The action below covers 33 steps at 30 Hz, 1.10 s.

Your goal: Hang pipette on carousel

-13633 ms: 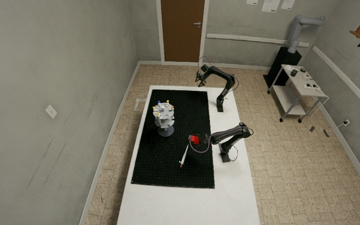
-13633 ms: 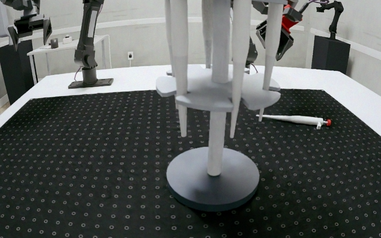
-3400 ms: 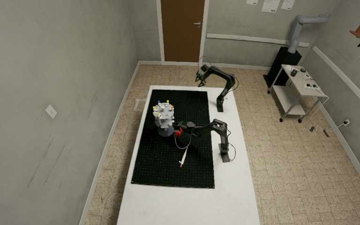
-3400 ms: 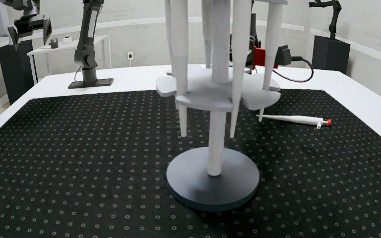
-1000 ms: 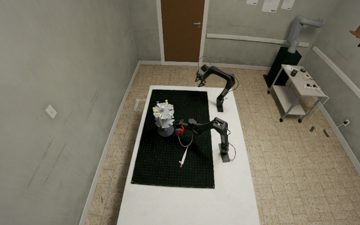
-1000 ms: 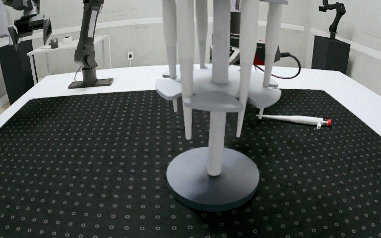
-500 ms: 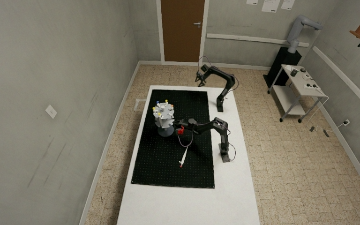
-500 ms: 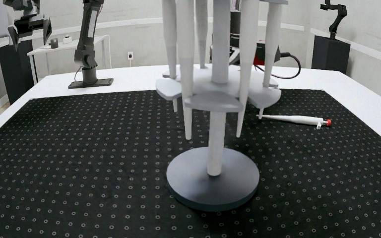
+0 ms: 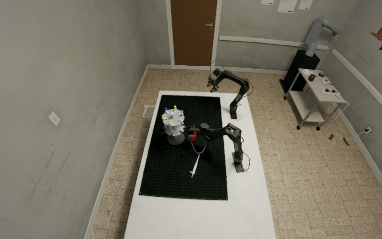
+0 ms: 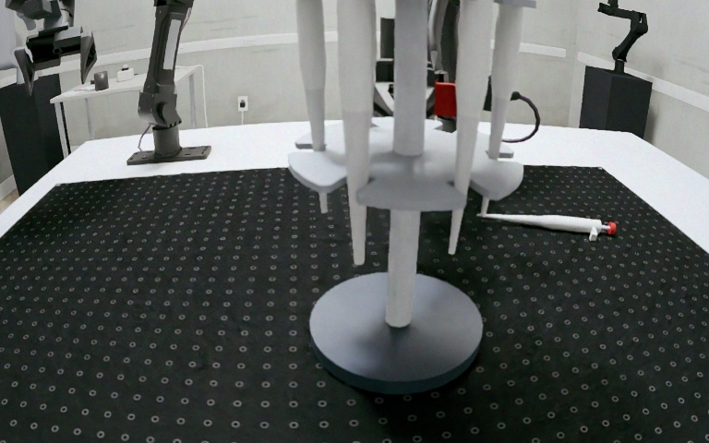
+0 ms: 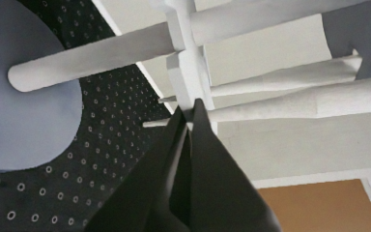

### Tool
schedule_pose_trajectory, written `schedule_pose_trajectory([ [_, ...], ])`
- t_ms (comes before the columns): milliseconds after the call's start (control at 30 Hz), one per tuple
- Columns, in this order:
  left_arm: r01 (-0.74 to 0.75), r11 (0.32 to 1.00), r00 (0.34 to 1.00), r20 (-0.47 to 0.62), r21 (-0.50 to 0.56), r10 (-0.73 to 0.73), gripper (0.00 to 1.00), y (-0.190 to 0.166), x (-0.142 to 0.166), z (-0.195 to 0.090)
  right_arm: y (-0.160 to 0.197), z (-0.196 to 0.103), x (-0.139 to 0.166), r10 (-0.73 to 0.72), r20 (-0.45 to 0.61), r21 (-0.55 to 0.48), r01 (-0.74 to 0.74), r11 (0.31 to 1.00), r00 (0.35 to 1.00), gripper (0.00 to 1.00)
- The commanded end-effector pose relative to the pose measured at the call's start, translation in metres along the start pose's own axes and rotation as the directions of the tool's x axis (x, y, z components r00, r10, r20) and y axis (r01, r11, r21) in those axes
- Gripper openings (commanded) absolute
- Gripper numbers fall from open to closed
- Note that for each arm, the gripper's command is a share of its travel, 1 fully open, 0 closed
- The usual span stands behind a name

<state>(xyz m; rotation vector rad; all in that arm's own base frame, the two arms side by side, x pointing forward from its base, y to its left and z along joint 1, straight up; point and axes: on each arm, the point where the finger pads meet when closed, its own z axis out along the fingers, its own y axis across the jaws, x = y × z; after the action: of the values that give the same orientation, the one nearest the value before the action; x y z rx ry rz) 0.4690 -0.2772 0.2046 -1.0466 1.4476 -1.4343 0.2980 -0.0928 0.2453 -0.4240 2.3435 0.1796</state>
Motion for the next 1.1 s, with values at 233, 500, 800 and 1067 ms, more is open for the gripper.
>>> schedule_pose_trajectory([
  [233, -0.004, 1.000, 1.000, 0.026, 0.016, 0.004, 0.00, -0.0092, 0.0019, 0.0104, -0.0045, -0.0037, -0.0070, -0.012, 0.024, 0.009, 0.012, 1.000, 1.000, 1.00],
  [500, -0.004, 1.000, 1.000, 0.026, 0.016, 0.004, 0.00, -0.0092, 0.0019, 0.0104, -0.0045, -0.0037, -0.0070, -0.012, 0.024, 0.009, 0.012, 1.000, 1.000, 1.00],
  [800, -0.004, 1.000, 1.000, 0.026, 0.016, 0.004, 0.00, -0.0092, 0.0019, 0.0104, -0.0045, -0.0037, -0.0070, -0.012, 0.024, 0.009, 0.012, 1.000, 1.000, 1.00],
  [1067, -0.004, 1.000, 1.000, 0.026, 0.016, 0.004, 0.00, -0.0092, 0.0019, 0.0104, -0.0045, -0.0037, -0.0070, -0.012, 0.024, 0.009, 0.012, 1.000, 1.000, 1.00],
])
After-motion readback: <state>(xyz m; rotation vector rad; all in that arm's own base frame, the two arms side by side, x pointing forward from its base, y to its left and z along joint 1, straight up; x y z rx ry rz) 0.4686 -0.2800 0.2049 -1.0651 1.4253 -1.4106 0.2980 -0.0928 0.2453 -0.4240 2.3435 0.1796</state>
